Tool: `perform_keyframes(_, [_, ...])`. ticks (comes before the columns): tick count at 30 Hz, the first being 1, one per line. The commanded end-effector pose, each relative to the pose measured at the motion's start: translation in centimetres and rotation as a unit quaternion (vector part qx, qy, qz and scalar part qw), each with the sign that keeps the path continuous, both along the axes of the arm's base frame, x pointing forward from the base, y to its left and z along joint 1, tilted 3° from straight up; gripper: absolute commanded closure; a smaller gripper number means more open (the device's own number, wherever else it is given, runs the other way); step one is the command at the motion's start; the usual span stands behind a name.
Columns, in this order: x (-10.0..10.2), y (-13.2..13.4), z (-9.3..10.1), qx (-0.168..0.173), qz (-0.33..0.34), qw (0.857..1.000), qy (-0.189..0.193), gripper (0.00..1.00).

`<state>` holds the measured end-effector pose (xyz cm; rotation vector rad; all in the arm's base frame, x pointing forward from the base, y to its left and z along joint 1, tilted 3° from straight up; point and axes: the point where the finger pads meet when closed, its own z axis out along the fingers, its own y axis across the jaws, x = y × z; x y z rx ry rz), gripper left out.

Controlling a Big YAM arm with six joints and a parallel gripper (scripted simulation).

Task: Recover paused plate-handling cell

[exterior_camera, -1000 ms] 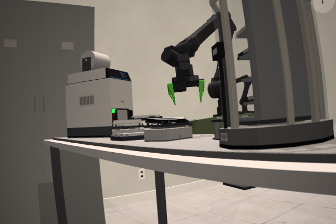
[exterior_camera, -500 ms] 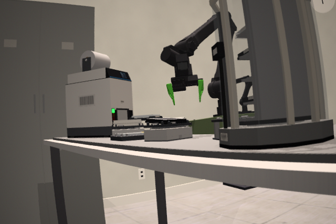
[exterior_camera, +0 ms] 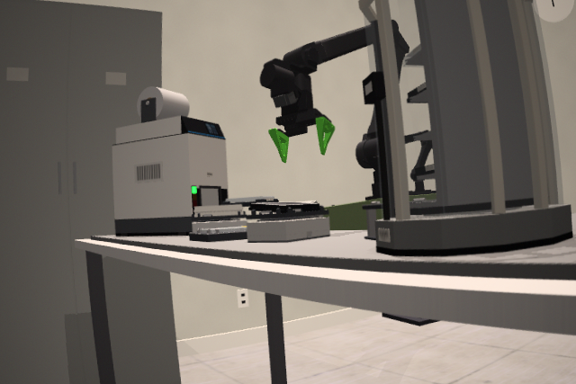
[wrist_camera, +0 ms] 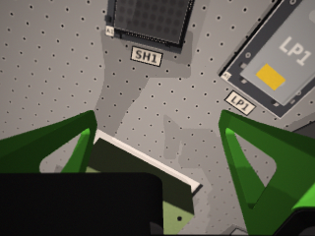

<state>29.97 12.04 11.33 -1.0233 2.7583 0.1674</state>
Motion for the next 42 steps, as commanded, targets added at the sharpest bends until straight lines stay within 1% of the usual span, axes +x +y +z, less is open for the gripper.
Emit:
perform_keyframes(1, [1.8, -0.5, 3.6, 0.000, -0.072, 0.997, -0.003, 0.00])
perform_keyframes(4, [1.8, -1.5, 4.7, -0.015, -0.117, 0.993, 0.013, 0.00])
perform_keyframes(5, [1.8, -1.6, 4.8, -0.016, -0.119, 0.993, 0.013, 0.00])
perform_keyframes(8, [1.6, -2.6, 5.9, -0.032, -0.164, 0.986, 0.025, 0.00])
perform_keyframes(9, [1.5, -2.9, 6.6, -0.032, -0.171, 0.985, 0.023, 0.00])
perform_keyframes(12, [1.3, -3.9, 7.0, -0.054, -0.215, 0.974, 0.044, 0.00])
perform_keyframes(13, [1.1, -4.2, 7.9, -0.052, -0.221, 0.973, 0.038, 0.00])
perform_keyframes(15, [1.1, -4.2, 7.9, -0.052, -0.221, 0.973, 0.038, 0.00])
perform_keyframes(16, [1.0, -3.9, 7.6, -0.063, -0.227, 0.971, 0.050, 0.00])
perform_keyframes(18, [0.9, -4.5, 8.2, -0.074, -0.258, 0.962, 0.056, 0.00])
perform_keyframes(19, [0.9, -5.2, 8.5, -0.076, -0.270, 0.958, 0.058, 0.00])
perform_keyframes(20, [0.7, -5.5, 9.3, -0.072, -0.271, 0.959, 0.050, 0.00])
perform_keyframes(21, [0.6, -5.5, 9.5, -0.071, -0.271, 0.959, 0.048, 0.00])
perform_keyframes(23, [0.7, -5.5, 9.3, -0.072, -0.270, 0.959, 0.051, 0.00])
perform_keyframes(25, [0.6, -4.9, 9.2, -0.073, -0.261, 0.961, 0.053, 0.00])
perform_keyframes(42, [0.6, -4.9, 9.2, -0.072, -0.262, 0.961, 0.052, 0.00])
